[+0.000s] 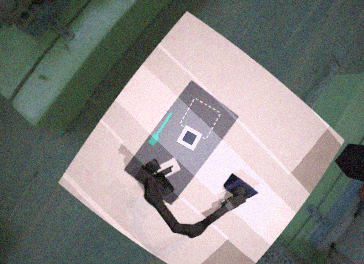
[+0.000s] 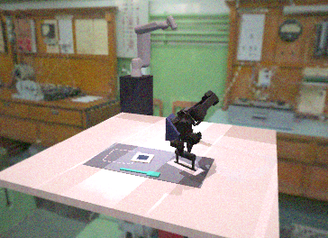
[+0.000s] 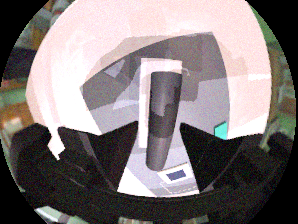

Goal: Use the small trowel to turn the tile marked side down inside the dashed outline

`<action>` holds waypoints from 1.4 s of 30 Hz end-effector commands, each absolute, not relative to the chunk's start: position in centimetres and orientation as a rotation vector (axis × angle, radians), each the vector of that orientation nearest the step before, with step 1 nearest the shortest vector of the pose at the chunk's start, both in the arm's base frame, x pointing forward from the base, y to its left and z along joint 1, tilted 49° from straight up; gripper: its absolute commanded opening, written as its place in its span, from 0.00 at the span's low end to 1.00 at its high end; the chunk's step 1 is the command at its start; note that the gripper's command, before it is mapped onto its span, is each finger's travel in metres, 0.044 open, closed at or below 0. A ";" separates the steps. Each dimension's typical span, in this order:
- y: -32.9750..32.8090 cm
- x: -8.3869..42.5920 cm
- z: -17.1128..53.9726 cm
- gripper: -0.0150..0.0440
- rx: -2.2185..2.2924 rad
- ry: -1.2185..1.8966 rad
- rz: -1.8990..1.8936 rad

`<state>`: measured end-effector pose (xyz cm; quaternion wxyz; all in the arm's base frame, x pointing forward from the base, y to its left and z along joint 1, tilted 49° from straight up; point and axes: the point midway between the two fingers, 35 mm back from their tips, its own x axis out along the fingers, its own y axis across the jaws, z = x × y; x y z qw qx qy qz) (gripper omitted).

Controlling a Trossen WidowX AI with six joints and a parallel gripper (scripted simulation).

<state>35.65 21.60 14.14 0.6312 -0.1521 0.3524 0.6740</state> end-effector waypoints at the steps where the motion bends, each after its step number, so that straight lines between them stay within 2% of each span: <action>1: 21.6 35.7 14.1 0.71 -0.355 0.803 1.545; 15: 18.3 36.4 17.0 0.71 -0.356 0.805 1.544; 16: 18.1 36.6 17.0 0.76 -0.350 0.801 1.530; 21: 17.5 36.6 17.4 0.76 -0.366 0.808 1.520; 42: 19.7 33.1 14.5 0.76 -0.666 0.760 1.022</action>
